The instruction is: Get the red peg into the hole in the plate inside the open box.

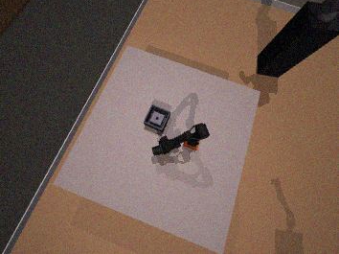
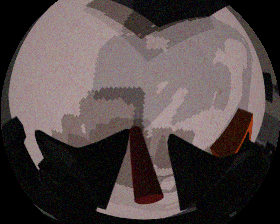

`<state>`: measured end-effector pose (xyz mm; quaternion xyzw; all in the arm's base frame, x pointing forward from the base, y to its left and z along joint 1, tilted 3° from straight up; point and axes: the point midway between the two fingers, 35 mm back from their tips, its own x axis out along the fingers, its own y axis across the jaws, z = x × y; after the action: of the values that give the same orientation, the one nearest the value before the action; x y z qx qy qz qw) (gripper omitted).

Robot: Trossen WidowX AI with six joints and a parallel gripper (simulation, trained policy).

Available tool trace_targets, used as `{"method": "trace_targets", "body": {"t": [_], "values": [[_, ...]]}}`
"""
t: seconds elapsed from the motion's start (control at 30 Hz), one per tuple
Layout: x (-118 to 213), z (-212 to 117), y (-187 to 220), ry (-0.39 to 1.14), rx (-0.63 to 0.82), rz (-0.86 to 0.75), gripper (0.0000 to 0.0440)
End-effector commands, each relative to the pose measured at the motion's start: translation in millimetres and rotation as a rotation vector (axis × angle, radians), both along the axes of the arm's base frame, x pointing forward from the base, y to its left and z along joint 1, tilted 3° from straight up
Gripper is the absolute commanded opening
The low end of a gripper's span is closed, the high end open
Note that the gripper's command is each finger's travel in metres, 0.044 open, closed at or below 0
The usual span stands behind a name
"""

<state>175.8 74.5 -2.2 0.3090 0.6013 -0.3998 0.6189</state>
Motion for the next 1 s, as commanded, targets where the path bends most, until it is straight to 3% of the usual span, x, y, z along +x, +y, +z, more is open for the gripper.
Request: {"method": "trace_targets", "body": {"t": [0.0, 0.13, 0.97], "values": [[-3.0, -1.9, 0.8, 0.022, 0.021, -0.010, 0.0093], [-3.3, 0.5, 1.5, 0.042, 0.047, -0.006, 0.0000], [17.2, 65.5, -43.5, -0.111, -0.117, 0.184, 0.0000]]}}
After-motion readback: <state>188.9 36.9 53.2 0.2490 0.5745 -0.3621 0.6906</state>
